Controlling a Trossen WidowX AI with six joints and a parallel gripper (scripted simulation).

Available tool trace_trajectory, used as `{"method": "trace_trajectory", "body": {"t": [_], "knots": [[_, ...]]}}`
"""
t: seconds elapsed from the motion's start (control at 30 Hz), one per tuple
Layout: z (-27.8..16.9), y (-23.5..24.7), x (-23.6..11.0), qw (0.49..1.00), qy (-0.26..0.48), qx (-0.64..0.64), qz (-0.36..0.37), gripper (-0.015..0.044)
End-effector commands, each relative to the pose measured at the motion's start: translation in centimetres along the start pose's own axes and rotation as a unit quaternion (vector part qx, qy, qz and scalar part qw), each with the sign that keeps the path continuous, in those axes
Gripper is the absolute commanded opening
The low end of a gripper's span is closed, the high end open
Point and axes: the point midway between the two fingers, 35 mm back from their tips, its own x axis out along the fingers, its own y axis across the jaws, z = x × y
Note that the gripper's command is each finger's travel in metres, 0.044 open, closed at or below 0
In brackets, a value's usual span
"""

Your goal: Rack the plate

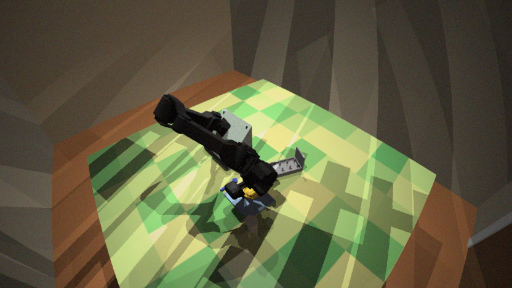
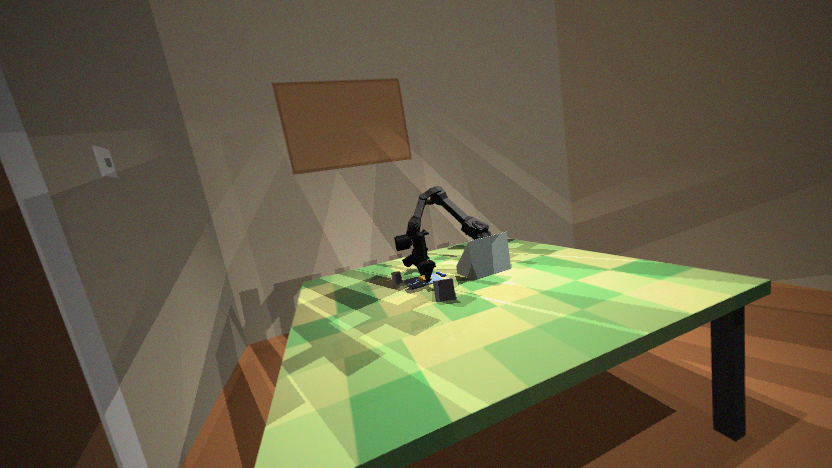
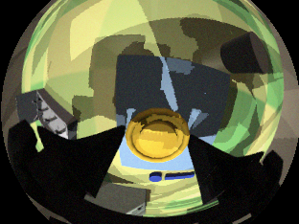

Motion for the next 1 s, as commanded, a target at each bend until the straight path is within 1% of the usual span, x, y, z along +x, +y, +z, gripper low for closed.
{"method": "trace_trajectory", "body": {"t": [0.0,0.27,0.37,0.63,0.97], "knots": [[0.0,0.0,0.1,1.000,0.001,-0.003,-0.002,0.0344],[0.0,0.0,0.1,1.000,0.001,-0.003,-0.002,0.0291],[0.1,0.1,-0.2,1.000,0.000,-0.003,-0.001,0.0212],[1.1,0.6,-4.3,1.000,0.000,-0.003,0.007,0.0002],[1.5,1.0,-9.7,1.000,0.001,-0.003,0.010,0.0000]]}}
